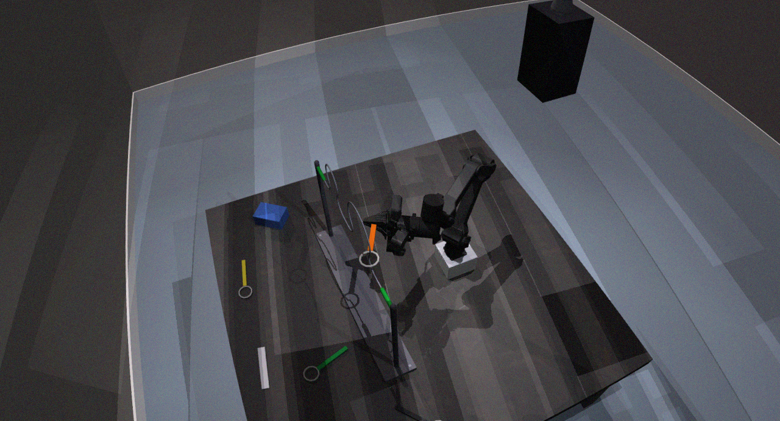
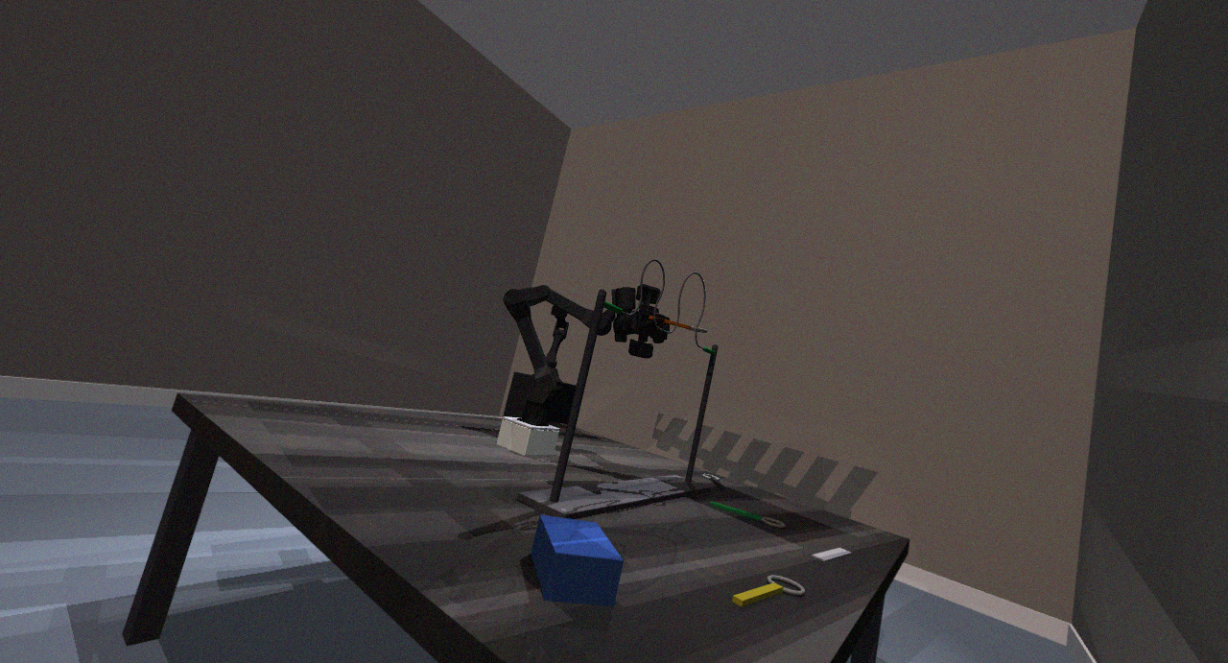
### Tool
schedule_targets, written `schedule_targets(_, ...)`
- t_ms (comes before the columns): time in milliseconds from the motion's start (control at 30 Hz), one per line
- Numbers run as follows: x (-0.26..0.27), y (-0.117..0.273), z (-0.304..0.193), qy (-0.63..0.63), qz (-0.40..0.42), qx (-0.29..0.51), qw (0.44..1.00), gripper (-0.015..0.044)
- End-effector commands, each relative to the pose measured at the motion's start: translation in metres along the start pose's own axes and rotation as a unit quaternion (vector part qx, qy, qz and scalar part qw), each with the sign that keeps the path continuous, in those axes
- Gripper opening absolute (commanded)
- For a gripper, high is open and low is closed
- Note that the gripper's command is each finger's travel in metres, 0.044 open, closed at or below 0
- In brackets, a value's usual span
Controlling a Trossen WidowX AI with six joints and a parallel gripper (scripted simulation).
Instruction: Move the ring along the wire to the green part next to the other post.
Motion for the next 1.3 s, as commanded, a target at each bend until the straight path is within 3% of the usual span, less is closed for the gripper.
schedule_targets(0,0.014,0.003,-0.003,-0.046,0.023,0.013,0.999,-0.0150)
schedule_targets(667,0.077,0.011,0.000,-0.257,0.122,0.023,0.958,-0.0150)
schedule_targets(1267,0.123,0.038,0.030,-0.439,0.205,0.072,0.872,-0.0150)
Point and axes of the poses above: the point midway between the two fingers, 35 mm back from their tips, its own y axis back along the fingers, its own x axis across the jaws, z = x × y, the point moved 4 cm from there along y, back along the fingers, and after that the axes turned 14 degrees about -y, right-handed, at the moved point
